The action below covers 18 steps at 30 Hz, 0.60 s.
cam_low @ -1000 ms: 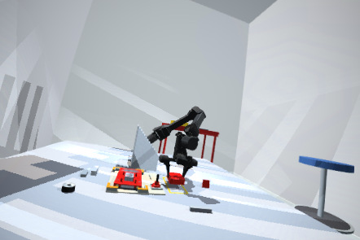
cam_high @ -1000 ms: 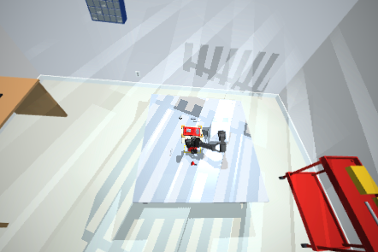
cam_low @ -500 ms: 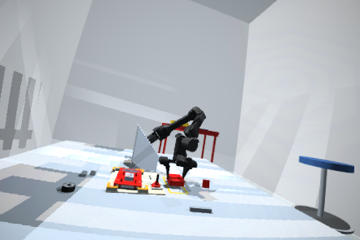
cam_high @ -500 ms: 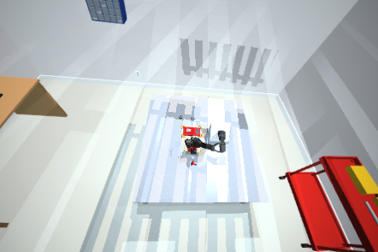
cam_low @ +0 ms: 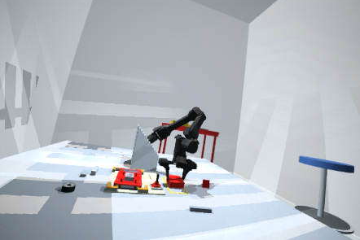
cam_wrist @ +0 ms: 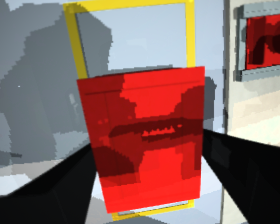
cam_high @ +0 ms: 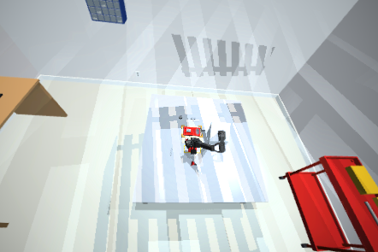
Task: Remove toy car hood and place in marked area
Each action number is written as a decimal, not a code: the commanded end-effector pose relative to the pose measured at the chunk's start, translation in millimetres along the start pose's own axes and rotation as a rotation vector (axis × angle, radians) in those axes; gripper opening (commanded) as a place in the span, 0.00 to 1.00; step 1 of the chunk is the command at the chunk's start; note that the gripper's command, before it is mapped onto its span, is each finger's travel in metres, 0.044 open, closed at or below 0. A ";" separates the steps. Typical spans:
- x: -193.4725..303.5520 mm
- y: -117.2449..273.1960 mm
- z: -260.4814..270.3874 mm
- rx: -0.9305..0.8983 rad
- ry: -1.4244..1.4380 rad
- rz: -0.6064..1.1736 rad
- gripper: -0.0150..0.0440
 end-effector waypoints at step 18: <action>0.1 -2.4 0.0 0.000 0.000 0.000 0.83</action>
Point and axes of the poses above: the point midway between the two fingers, 35 mm back from their tips, its own y axis back along the fingers, its own z axis across the jaws, x = y × z, the point moved 2 cm from there along y, back along the fingers
